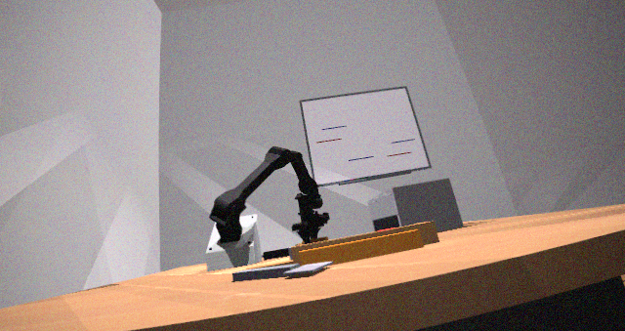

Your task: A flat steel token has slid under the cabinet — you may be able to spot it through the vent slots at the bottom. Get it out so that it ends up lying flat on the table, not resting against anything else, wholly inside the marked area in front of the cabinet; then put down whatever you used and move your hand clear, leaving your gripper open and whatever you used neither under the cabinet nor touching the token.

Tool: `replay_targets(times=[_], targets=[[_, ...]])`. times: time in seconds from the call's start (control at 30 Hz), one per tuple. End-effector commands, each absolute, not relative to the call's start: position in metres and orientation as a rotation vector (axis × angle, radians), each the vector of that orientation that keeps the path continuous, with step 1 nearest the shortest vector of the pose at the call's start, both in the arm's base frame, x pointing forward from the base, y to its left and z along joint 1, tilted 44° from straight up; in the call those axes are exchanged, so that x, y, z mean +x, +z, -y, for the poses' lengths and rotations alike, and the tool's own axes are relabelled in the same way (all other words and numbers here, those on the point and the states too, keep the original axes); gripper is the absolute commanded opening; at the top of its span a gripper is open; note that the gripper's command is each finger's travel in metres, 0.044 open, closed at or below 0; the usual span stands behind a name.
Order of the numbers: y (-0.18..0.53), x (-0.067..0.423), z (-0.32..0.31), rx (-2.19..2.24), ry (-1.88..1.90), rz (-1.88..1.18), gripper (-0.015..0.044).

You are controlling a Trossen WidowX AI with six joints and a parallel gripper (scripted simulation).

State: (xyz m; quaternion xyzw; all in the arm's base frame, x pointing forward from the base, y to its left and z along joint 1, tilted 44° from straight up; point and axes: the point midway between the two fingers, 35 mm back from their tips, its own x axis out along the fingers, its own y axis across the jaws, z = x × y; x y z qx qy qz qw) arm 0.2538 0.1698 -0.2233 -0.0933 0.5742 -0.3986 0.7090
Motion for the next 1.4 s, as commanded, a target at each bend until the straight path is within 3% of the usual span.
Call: replay_targets(times=[0.0, 0.07, 0.17, 0.57, 0.7, 1.37], targets=[[-0.225, 0.249, -0.164, -0.226, -0.884, -1.279, 0.0270], [-0.225, 0.249, -0.164, -0.227, -0.884, -1.279, 0.0270], [-0.224, 0.252, -0.168, -0.213, -0.884, -1.277, 0.0191], [-0.224, 0.252, -0.168, -0.213, -0.884, -1.277, 0.0111], [-0.224, 0.252, -0.168, -0.213, -0.884, -1.277, 0.0006], [-0.218, 0.267, -0.162, -0.225, -0.884, -1.278, 0.0000]])
